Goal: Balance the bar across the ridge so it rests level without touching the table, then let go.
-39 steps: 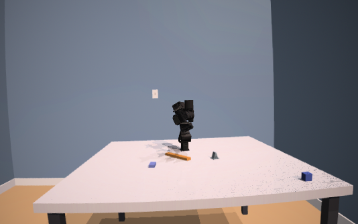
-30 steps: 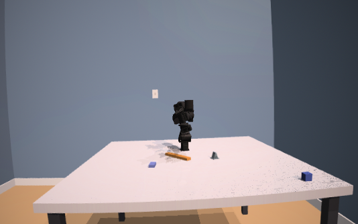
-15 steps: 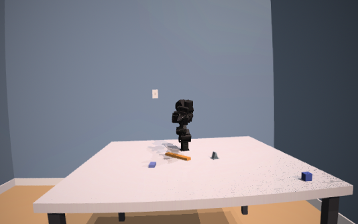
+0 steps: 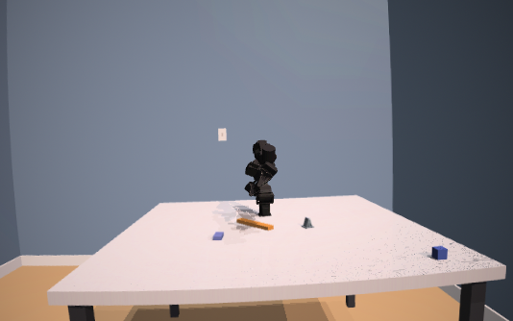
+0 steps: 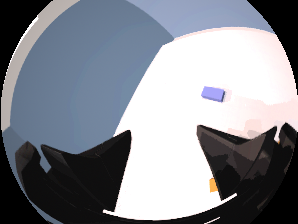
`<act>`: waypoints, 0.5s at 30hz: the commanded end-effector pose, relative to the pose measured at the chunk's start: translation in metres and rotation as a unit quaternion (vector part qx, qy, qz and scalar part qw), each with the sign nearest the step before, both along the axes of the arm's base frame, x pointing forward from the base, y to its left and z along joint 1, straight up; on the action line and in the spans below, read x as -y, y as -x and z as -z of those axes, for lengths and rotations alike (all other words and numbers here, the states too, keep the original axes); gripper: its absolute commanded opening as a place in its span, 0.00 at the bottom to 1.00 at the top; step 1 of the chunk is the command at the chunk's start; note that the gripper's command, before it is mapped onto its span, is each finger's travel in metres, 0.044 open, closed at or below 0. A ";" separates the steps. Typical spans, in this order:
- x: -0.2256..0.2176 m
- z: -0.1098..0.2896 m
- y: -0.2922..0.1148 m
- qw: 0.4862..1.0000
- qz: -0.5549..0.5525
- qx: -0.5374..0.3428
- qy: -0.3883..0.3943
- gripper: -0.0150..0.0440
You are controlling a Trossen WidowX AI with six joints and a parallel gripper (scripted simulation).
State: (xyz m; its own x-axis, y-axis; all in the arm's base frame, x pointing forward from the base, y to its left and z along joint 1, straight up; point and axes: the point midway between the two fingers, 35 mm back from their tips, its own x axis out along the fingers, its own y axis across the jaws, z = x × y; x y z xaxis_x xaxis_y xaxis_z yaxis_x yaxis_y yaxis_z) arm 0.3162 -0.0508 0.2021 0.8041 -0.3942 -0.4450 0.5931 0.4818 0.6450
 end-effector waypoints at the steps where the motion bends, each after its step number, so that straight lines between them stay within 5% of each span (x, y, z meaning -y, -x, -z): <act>1: 0.001 0.011 0.001 0.996 -0.041 -0.068 0.049 0.79; 15: 0.003 0.040 0.010 0.939 -0.177 -0.245 0.166 0.79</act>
State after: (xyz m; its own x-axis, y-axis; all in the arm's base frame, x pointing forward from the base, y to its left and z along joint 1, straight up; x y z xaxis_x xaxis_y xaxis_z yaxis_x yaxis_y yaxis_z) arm 0.3095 -0.0536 0.1698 0.6828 -0.3414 -0.6459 0.5946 0.7734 0.2198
